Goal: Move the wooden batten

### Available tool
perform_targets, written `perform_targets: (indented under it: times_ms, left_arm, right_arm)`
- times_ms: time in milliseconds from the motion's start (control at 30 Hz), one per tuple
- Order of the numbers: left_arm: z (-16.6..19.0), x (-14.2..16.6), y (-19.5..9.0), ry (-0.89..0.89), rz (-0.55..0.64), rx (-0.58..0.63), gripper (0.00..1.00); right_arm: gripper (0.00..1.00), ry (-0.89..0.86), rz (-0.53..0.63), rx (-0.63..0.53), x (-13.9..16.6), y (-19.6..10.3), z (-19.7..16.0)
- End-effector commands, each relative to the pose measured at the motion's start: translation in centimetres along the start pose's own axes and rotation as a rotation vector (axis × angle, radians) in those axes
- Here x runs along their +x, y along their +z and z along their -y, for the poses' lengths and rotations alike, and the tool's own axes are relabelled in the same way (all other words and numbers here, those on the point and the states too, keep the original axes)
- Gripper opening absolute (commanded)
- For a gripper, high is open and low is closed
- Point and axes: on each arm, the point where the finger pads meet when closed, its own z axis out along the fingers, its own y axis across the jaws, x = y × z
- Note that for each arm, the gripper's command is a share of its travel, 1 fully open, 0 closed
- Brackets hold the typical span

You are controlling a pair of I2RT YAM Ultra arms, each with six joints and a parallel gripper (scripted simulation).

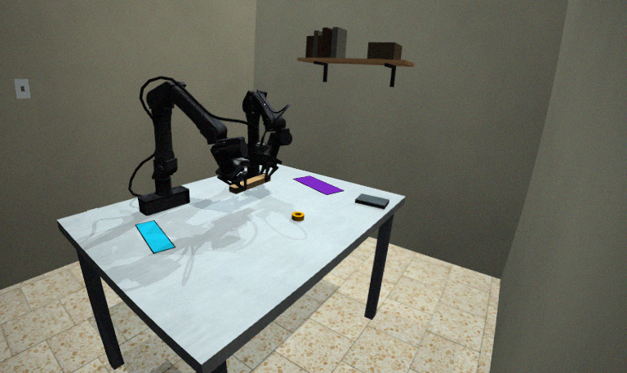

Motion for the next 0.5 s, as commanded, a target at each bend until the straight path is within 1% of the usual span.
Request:
perform_targets:
  times_ms: [0,367,400,433,467]
  left_arm:
    - [-0.34,-1.24,-0.55,0.013,0.037,-0.005,0.35]
    - [-0.34,-1.24,-0.55,0.013,0.037,-0.005,0.35]
    - [-0.34,-1.24,-0.55,0.013,0.037,-0.005,0.35]
    - [-0.34,-1.24,-0.55,0.013,0.037,-0.005,0.35]
    - [-0.34,-1.24,-0.55,0.013,0.037,-0.005,0.35]
  right_arm:
    - [0.72,0.002,0.010,0.003,-0.33,0.44,0.19]
    - [0.72,0.006,0.007,-0.003,-0.25,0.44,0.01]
    - [0.72,0.000,0.010,0.008,-0.34,0.06,0.24]
    - [0.61,0.000,0.010,0.008,-0.34,0.06,0.24]
    - [0.57,0.000,0.010,0.008,-0.34,0.06,0.24]
